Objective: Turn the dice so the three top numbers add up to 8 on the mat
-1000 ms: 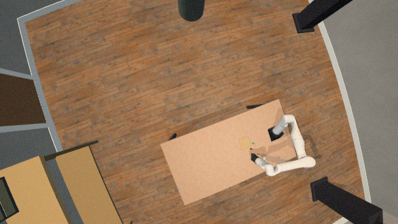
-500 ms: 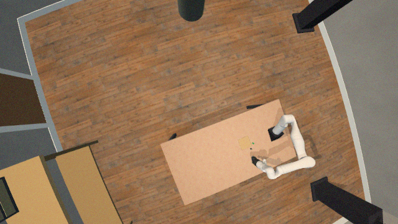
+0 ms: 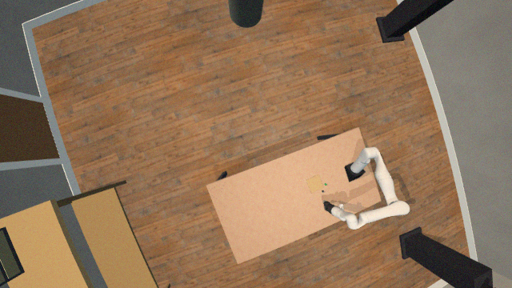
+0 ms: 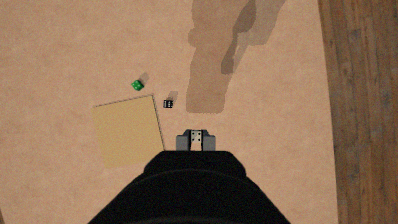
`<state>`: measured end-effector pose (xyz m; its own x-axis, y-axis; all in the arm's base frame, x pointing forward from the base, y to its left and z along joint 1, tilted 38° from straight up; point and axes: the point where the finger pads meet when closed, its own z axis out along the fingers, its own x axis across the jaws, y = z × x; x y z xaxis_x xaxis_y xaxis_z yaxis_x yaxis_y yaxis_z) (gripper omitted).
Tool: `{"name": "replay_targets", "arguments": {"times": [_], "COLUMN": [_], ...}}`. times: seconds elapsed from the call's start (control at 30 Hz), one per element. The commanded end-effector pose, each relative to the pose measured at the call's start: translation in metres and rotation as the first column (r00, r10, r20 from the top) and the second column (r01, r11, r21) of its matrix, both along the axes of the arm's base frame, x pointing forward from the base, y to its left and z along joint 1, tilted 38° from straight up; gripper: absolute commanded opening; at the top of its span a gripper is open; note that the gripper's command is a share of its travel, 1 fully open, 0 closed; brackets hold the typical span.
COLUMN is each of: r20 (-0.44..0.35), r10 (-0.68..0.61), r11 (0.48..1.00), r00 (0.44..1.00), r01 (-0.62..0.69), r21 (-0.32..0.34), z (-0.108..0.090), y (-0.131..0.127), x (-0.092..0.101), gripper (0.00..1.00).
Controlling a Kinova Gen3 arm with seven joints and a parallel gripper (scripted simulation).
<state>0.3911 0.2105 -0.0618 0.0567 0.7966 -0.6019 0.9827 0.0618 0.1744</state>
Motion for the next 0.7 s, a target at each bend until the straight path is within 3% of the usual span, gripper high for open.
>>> {"name": "replay_targets", "arguments": {"times": [0.0,0.17,0.23,0.3,0.53,0.67], "r20": [0.06,0.193,0.193,0.254,0.439,0.539], "r10": [0.07,0.173,0.173,0.22,0.367,0.449], "r11": [0.998,0.985,0.985,0.975,0.928,0.887], "r00": [0.996,0.966,0.966,0.942,0.82,0.713], "r01": [-0.07,-0.171,-0.171,-0.216,-0.353,-0.426], "r21": [-0.005,-0.029,-0.029,-0.045,-0.116,-0.176], "z": [-0.0015,-0.0023,-0.0023,-0.0023,-0.0031,-0.0041], "y": [0.0045,0.004,0.004,0.0037,0.0027,0.0019], "x": [-0.0054,-0.0074,-0.0074,-0.0082,-0.0112,-0.0133], "gripper": [0.34,0.34,0.34,0.34,0.34,0.34]}}
